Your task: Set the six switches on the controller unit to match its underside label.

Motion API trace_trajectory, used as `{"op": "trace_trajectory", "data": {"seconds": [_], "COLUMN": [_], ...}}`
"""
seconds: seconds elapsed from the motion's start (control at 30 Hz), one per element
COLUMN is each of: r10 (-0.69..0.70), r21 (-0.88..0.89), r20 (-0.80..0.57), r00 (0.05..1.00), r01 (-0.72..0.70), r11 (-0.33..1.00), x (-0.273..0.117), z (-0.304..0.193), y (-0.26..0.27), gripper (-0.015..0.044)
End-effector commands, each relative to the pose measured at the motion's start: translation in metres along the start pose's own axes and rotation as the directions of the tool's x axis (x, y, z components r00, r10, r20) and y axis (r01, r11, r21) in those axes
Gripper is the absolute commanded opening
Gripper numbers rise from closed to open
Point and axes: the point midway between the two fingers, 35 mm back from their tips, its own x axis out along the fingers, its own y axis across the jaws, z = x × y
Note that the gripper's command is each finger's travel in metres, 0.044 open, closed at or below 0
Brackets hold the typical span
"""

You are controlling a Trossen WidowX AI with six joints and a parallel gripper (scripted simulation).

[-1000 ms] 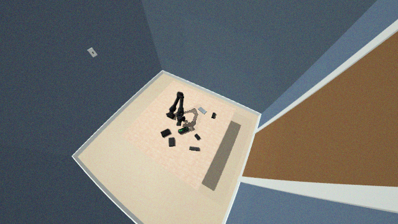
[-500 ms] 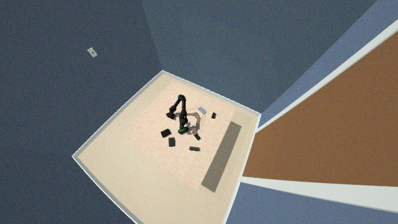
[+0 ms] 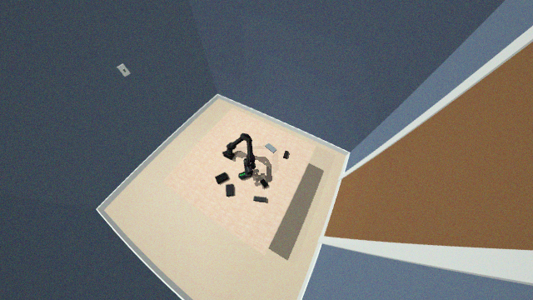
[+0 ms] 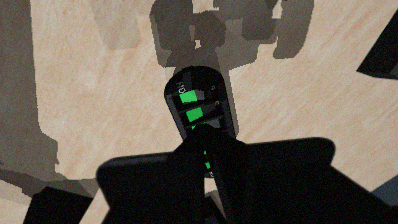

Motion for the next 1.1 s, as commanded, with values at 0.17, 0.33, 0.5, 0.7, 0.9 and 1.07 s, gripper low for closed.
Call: {"op": "trace_trajectory", "data": {"seconds": [0.17,0.33,0.5,0.7,0.9,1.07], "r10": [0.077,0.121,0.165,0.188,0.205,0.219], "r21": [-0.075,-0.112,-0.147,-0.165,-0.166,-0.167], "r20": [0.012,0.017,0.023,0.025,0.021,0.018], "r00": [0.997,0.992,0.986,0.982,0.979,0.976], "r01": [-0.076,-0.119,-0.16,-0.182,-0.198,-0.213], "r11": [0.994,0.987,0.976,0.969,0.966,0.963], "x": [0.004,0.009,0.015,0.02,0.029,0.038], "z": [0.017,0.024,0.03,0.032,0.034,0.035], "y": [-0.025,-0.037,-0.047,-0.052,-0.053,-0.054], "gripper": [0.0,0.0,0.0,0.0,0.0,0.0]}}
